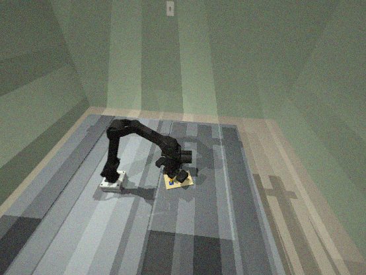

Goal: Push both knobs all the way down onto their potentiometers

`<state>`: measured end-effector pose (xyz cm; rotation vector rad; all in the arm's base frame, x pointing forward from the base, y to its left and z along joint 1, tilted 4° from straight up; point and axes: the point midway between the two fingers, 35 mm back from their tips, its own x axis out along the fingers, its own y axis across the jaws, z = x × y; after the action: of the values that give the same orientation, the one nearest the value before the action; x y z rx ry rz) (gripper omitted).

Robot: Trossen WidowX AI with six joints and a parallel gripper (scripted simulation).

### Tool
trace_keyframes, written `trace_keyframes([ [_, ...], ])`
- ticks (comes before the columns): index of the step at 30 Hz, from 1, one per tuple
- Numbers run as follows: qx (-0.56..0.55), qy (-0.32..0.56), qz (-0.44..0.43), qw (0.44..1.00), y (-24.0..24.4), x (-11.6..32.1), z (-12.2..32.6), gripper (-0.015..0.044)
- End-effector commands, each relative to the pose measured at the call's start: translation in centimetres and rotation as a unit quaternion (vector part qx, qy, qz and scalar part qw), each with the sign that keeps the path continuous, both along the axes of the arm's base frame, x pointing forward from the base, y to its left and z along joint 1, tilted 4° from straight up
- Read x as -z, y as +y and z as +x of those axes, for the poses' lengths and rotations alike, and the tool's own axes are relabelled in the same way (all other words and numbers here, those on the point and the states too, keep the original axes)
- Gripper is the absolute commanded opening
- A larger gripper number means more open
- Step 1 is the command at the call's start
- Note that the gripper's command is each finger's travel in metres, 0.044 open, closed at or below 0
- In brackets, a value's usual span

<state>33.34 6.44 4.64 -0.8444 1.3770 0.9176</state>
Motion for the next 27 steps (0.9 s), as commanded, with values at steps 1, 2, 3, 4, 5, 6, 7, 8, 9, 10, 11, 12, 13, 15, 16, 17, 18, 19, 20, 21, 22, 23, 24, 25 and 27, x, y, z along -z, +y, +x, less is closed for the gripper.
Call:
trace_keyframes([
  [1, 0.001, 0.006, 0.001, 1.000, 0.14, 1.29, 0.01, 0.0000],
  [2, 0.001, 0.006, 0.001, 1.000, 0.15, 1.38, 0.01, 0.0000],
  [3, 0.001, 0.006, 0.001, 1.000, 0.15, 1.46, 0.01, 0.0000],
  [4, 0.001, 0.006, 0.001, 1.000, 0.15, 1.48, 0.01, 0.0000],
  [5, 0.001, 0.006, 0.001, 1.000, 0.15, 1.48, 0.01, 0.0000],
  [6, 0.001, 0.006, 0.001, 1.000, 0.15, 1.48, 0.01, 0.0000],
  [7, 0.001, 0.006, 0.001, 1.000, 0.15, 1.48, 0.01, 0.0000],
  [8, 0.001, 0.006, 0.001, 1.000, 0.15, 1.48, 0.01, 0.0000],
  [9, 0.001, 0.006, 0.001, 1.000, 0.15, 1.48, 0.01, 0.0000],
  [10, 0.001, 0.006, 0.001, 1.000, 0.15, 1.48, 0.01, 0.0000],
  [11, 0.001, 0.006, 0.001, 1.000, 0.15, 1.48, 0.01, 0.0000],
  [12, 0.001, 0.006, 0.001, 1.000, 0.15, 1.48, 0.01, 0.0000],
  [13, 0.001, 0.006, 0.001, 1.000, 0.15, 1.48, 0.01, 0.0000],
  [15, 0.001, 0.006, 0.001, 1.000, 0.16, 1.55, 0.01, 0.0000],
  [16, 0.001, 0.006, 0.001, 1.000, 0.16, 1.60, 0.00, 0.0000],
  [17, 0.001, 0.006, 0.001, 1.000, 0.16, 1.66, 0.00, 0.0000],
  [18, 0.001, 0.006, 0.001, 1.000, 0.16, 1.69, 0.00, 0.0000],
  [19, 0.001, 0.006, 0.001, 1.000, 0.16, 1.69, 0.00, 0.0000],
  [20, 0.001, 0.006, 0.001, 1.000, 0.16, 1.69, 0.00, 0.0000],
  [21, 0.001, 0.006, 0.001, 1.000, 0.16, 1.69, 0.00, 0.0000],
  [22, 0.001, 0.006, 0.001, 1.000, 0.16, 1.69, 0.00, 0.0000],
  [23, 0.001, 0.006, 0.001, 1.000, 0.16, 1.69, 0.00, 0.0000],
  [24, 0.001, 0.006, 0.001, 1.000, 0.16, 1.69, 0.00, 0.0000],
  [25, 0.001, 0.006, 0.001, 1.000, 0.16, 1.69, 0.00, 0.0000],
  [27, 0.001, 0.006, 0.001, 1.000, 0.16, 1.69, 0.00, 0.0000],
])
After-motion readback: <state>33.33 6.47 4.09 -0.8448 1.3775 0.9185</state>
